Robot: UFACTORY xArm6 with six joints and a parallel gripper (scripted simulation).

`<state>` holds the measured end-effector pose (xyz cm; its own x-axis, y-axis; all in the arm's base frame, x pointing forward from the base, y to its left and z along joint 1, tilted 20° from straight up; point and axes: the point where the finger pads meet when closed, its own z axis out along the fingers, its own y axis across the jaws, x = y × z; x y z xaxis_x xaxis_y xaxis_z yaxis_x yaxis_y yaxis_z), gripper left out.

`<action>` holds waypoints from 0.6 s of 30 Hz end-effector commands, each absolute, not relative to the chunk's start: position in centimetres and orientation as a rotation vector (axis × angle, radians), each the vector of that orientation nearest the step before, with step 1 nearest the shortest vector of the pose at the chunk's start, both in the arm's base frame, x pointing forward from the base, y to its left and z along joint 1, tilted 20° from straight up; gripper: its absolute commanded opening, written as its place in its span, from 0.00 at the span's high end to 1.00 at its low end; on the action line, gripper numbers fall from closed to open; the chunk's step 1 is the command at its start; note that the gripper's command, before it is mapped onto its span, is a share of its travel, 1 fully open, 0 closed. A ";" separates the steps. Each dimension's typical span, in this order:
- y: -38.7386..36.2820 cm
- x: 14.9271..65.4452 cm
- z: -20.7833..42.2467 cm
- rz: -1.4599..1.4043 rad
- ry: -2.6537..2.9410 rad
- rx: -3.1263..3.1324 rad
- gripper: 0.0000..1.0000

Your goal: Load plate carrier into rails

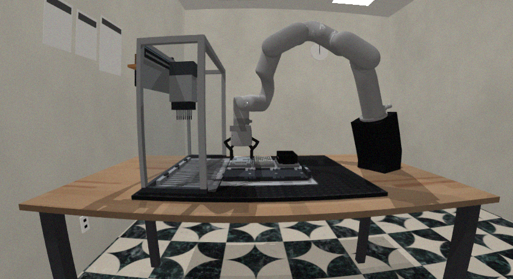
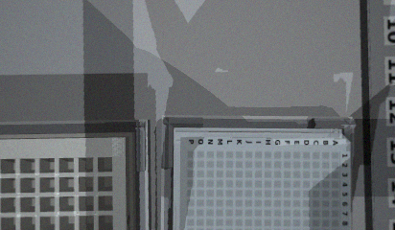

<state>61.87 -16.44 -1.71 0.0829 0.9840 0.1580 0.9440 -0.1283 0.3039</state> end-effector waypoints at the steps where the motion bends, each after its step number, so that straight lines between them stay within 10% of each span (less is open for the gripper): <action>1: -16.5 62.1 -1.9 0.494 1.986 2.215 0.00; 18: -16.4 62.2 -2.3 0.494 1.986 2.215 0.00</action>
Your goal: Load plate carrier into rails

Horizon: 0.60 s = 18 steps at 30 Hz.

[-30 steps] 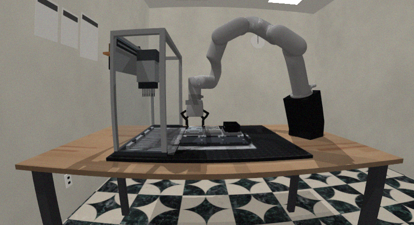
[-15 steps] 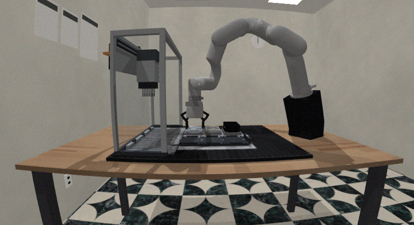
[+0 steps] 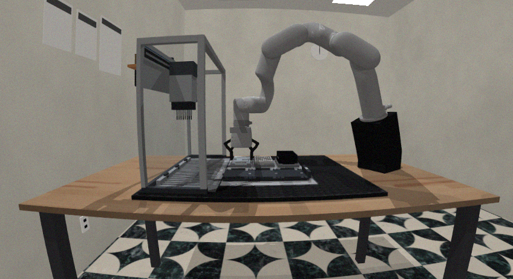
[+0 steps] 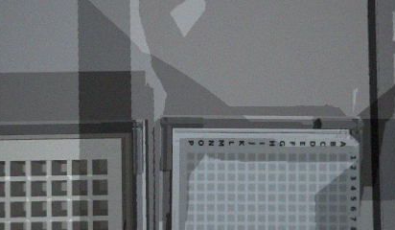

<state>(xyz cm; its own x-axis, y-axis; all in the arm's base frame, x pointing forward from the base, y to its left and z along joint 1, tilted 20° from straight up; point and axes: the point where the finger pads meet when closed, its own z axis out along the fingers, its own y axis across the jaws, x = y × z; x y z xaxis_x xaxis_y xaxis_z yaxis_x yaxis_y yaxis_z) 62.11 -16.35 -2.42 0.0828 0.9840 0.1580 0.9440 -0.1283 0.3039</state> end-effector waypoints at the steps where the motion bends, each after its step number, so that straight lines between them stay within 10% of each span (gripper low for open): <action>1: -16.4 62.2 -2.3 0.494 1.986 2.215 0.00; 9: -16.4 62.2 -2.2 0.494 1.986 2.215 0.00; 10: -16.4 62.2 -2.2 0.494 1.986 2.215 1.00; 18: -16.4 62.2 -2.2 0.494 1.986 2.215 1.00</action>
